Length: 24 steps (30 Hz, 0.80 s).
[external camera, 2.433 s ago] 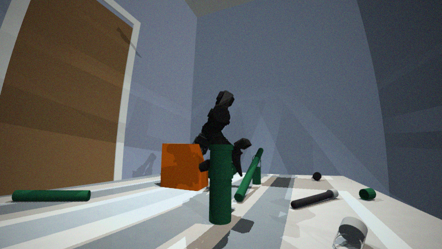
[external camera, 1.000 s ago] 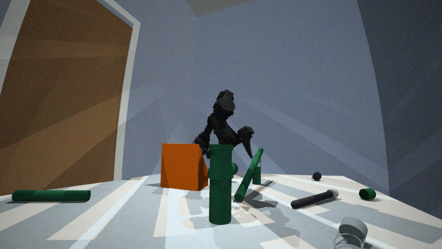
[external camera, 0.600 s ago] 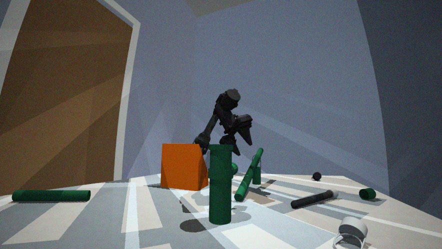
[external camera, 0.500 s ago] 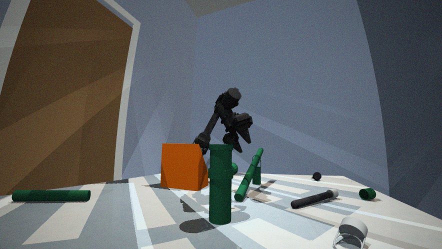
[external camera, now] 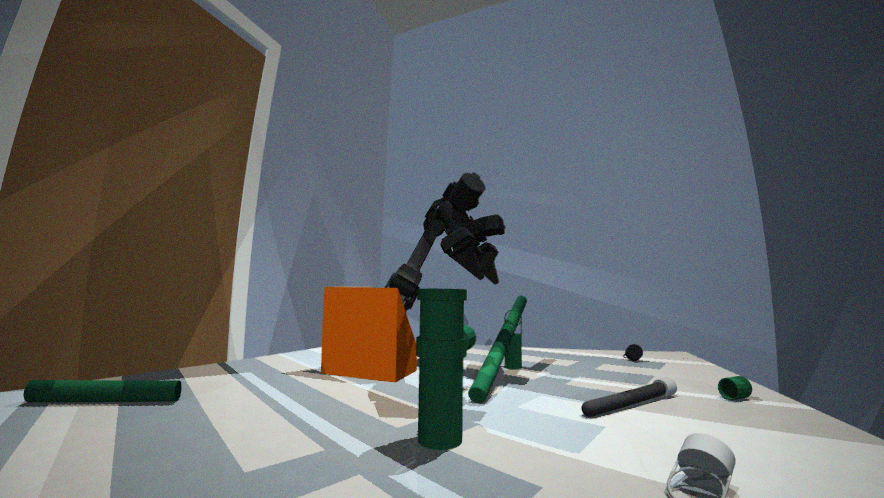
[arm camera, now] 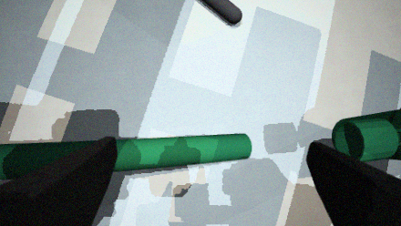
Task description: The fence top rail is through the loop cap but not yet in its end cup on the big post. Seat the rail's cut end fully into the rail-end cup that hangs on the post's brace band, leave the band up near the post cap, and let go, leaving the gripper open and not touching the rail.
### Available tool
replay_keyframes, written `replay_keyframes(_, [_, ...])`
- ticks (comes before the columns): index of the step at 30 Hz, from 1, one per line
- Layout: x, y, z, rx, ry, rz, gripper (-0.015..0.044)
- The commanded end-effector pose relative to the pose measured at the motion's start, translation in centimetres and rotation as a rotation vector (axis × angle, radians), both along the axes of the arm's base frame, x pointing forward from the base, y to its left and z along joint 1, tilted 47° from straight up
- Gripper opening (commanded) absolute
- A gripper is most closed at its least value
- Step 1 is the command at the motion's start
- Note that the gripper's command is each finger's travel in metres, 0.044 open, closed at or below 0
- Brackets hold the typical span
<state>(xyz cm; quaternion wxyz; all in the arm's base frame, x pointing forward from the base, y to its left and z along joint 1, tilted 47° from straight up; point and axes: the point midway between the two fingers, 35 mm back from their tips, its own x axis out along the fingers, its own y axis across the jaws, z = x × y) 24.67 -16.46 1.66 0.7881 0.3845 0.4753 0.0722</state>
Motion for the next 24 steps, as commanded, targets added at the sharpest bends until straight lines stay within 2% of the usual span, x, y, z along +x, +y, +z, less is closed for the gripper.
replay_keyframes(1, [-0.4,0.7,0.5,0.058,0.064,-0.07,0.044])
replay_keyframes(7, [-0.4,0.7,0.4,0.052,0.059,-0.055,0.044])
replay_keyframes(10, [0.0,1.3,0.2,-0.005,0.014,0.073,0.044])
replay_keyframes(17, [1.4,4.4,-1.1,-0.22,-0.245,0.675,0.044])
replay_keyframes(24, [2.4,7.6,-2.2,-0.361,-0.623,1.276,0.044])
